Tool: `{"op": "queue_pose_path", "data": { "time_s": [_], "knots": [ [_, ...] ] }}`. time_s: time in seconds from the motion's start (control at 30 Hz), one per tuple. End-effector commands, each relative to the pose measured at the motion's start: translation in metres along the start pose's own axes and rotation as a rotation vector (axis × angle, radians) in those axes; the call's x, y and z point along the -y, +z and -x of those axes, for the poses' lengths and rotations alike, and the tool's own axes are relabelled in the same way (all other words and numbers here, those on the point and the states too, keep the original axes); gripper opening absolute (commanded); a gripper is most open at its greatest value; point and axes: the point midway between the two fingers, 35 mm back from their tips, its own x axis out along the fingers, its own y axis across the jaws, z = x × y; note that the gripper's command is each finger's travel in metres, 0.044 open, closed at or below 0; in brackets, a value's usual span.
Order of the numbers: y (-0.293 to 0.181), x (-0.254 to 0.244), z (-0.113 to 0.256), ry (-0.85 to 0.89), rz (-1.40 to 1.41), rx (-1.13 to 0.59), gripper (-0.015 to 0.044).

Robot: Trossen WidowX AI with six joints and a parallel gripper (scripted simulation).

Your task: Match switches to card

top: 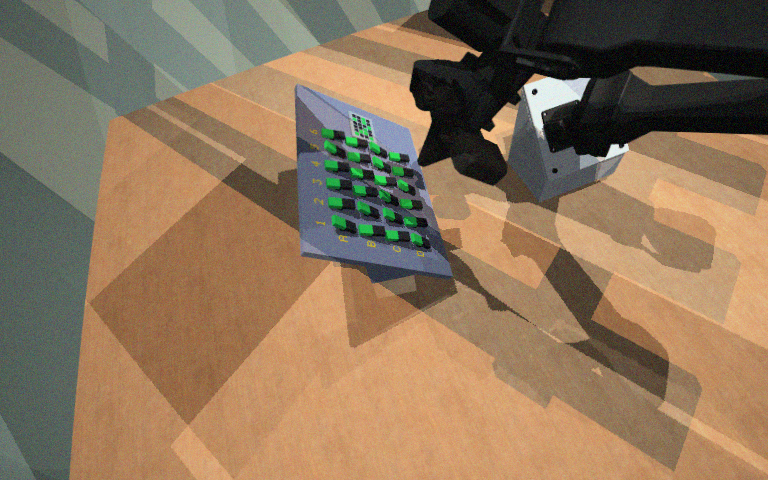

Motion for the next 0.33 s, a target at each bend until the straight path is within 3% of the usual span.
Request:
{"op": "queue_pose_path", "data": {
  "time_s": [0.0, 0.3],
  "knots": [
    [0.0273, 0.0081, 0.0048, 0.003, 0.012, 0.009, 0.0000],
    [0.0286, 0.0088, 0.0049, 0.003, 0.012, 0.009, 0.0000]
  ]
}}
